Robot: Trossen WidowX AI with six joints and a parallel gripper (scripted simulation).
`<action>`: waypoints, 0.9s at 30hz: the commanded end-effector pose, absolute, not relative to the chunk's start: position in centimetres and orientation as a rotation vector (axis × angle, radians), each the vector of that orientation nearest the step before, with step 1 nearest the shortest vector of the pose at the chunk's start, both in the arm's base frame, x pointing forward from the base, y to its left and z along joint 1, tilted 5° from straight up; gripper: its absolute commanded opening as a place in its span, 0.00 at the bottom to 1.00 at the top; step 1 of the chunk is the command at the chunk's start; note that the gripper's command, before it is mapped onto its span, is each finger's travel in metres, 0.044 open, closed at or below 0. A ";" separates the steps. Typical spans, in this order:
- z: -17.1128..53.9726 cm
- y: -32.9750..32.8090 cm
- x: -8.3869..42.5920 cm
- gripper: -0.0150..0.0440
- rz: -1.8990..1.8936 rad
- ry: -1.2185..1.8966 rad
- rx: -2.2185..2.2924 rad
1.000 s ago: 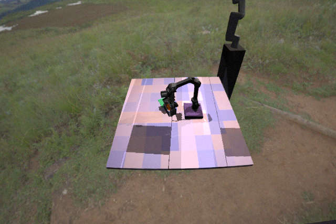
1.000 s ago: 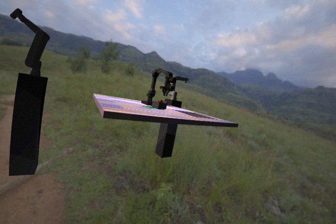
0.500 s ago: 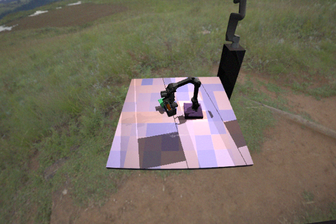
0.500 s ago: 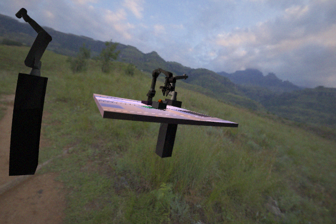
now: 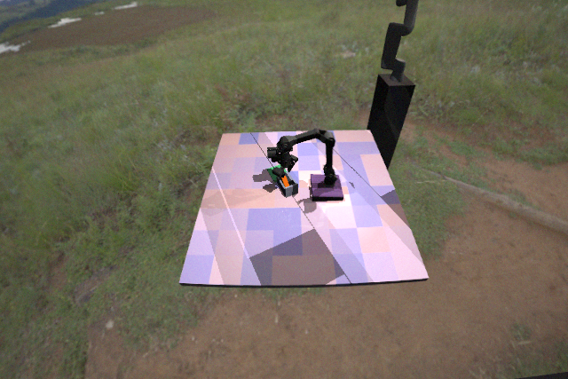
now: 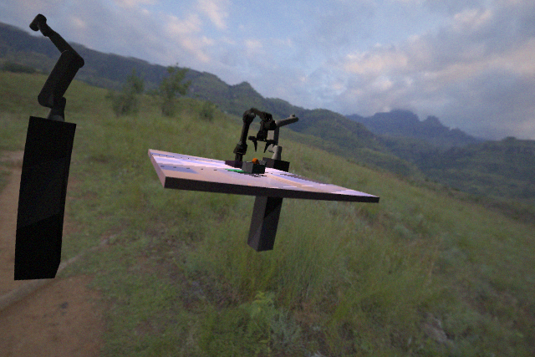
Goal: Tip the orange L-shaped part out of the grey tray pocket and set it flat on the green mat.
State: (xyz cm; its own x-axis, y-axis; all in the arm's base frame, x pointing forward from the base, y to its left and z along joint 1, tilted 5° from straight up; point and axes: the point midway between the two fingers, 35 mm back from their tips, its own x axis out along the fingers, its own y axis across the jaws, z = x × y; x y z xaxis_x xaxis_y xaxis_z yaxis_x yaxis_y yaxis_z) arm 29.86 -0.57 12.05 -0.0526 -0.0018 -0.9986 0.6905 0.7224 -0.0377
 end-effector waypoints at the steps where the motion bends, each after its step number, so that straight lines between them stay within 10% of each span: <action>1: 12.1 -3.1 31.0 0.73 -0.991 1.392 0.923; 27: 7.8 -3.1 30.8 0.73 -0.991 1.392 0.923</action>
State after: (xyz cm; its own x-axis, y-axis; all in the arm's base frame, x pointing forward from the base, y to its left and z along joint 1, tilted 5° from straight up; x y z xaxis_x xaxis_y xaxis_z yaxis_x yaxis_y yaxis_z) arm 30.97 -3.05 8.45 -0.0463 -0.0076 -0.9989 0.9388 0.3412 -0.0461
